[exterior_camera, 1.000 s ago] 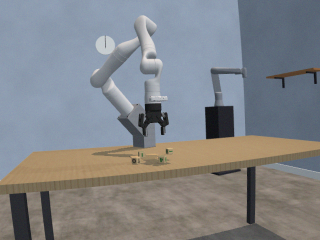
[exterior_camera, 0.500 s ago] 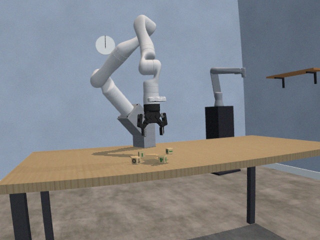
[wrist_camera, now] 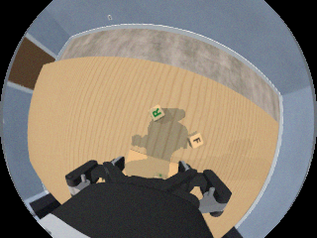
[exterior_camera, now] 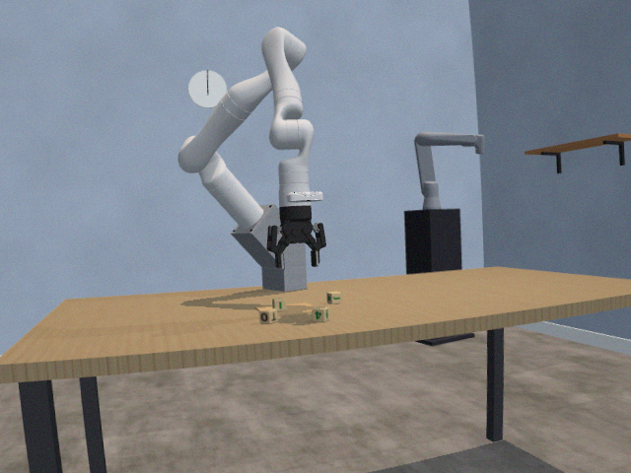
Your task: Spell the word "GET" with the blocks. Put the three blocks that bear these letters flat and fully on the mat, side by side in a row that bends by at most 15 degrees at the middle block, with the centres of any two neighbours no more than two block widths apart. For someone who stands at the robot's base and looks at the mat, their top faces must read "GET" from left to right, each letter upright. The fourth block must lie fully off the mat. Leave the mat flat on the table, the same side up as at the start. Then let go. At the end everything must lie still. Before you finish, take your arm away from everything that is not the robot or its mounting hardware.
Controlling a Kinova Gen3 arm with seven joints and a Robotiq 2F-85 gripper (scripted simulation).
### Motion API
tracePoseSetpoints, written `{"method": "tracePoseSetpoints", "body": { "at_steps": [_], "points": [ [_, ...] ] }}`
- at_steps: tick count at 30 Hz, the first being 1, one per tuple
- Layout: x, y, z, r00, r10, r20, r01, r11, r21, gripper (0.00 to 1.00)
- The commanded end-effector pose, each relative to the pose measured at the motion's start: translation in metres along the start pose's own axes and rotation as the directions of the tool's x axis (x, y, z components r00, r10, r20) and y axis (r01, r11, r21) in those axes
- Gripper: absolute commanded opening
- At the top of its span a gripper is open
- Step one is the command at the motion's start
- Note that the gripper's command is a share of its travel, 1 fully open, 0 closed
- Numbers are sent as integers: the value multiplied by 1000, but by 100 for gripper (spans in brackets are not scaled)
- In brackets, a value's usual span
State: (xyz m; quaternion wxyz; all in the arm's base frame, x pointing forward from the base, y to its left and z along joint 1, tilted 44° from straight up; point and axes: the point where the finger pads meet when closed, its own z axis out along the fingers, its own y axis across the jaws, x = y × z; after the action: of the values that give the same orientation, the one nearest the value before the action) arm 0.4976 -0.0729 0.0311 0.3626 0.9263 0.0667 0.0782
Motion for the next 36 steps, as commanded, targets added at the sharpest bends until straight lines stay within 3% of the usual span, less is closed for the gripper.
{"method": "tracePoseSetpoints", "body": {
  "at_steps": [1,3,9,10,17,18,34,36],
  "points": [
    [0,0,-2,1000,1,-3,-1,1000,2,100],
    [-10,0,-1,1000,3,-3,-3,1000,4,100],
    [-10,0,-1,1000,3,-3,-3,1000,4,100],
    [-21,0,-1,1000,5,-3,-5,1000,5,100],
    [-21,0,-1,1000,5,-3,-5,1000,5,100],
    [-33,1,-1,1000,6,-3,-6,1000,6,100],
    [-45,1,-1,1000,6,-3,-6,1000,6,100],
    [-57,2,-1,1000,6,-3,-6,1000,6,100]
  ]
}}
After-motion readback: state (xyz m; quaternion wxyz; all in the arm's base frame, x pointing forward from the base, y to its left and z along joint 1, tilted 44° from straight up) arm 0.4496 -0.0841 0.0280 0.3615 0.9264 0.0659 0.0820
